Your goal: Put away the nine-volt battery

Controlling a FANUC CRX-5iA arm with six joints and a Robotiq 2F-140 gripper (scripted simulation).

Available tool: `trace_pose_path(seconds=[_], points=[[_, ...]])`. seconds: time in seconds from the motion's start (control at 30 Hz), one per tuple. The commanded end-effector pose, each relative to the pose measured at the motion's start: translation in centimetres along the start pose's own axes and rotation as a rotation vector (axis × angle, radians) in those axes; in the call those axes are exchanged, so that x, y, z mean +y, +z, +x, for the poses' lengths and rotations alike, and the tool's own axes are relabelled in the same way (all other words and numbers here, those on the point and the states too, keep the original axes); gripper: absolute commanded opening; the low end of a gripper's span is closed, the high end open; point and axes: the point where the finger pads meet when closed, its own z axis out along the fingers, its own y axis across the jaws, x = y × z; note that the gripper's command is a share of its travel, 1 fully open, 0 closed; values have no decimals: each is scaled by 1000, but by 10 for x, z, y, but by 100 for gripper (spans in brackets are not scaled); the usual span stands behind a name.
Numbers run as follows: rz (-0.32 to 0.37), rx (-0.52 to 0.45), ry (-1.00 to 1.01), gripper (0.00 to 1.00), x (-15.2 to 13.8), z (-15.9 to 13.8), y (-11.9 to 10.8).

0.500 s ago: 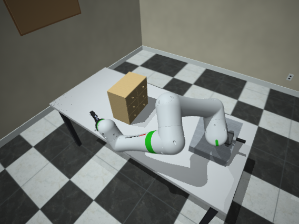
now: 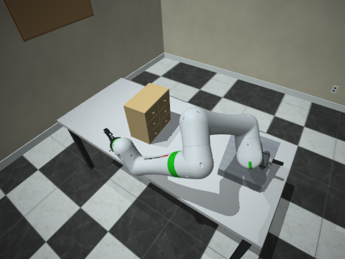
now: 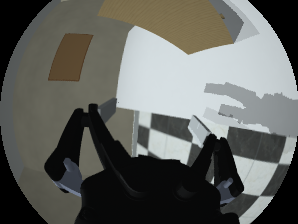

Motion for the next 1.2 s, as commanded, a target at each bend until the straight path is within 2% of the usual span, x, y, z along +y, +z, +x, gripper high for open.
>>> trace_pose_path(seconds=[0.0,0.3,0.53,0.6,0.77,0.9,0.93,1.03,1.07,1.1,1.17], points=[[1,0,0,100,0,0,0],[3,-10,-8,100,-3,-6,-4],[18,-56,-50,100,-17,-33,-21],[18,-56,-50,100,-17,-33,-21],[43,-120,-108,100,-37,-70,-48],[77,-191,-175,100,-58,-110,-82],[77,-191,-175,100,-58,-110,-82],[113,-254,-235,100,-78,-145,-116],[113,-254,-235,100,-78,-145,-116],[127,-277,-257,100,-85,-157,-129],[127,-277,-257,100,-85,-157,-129]])
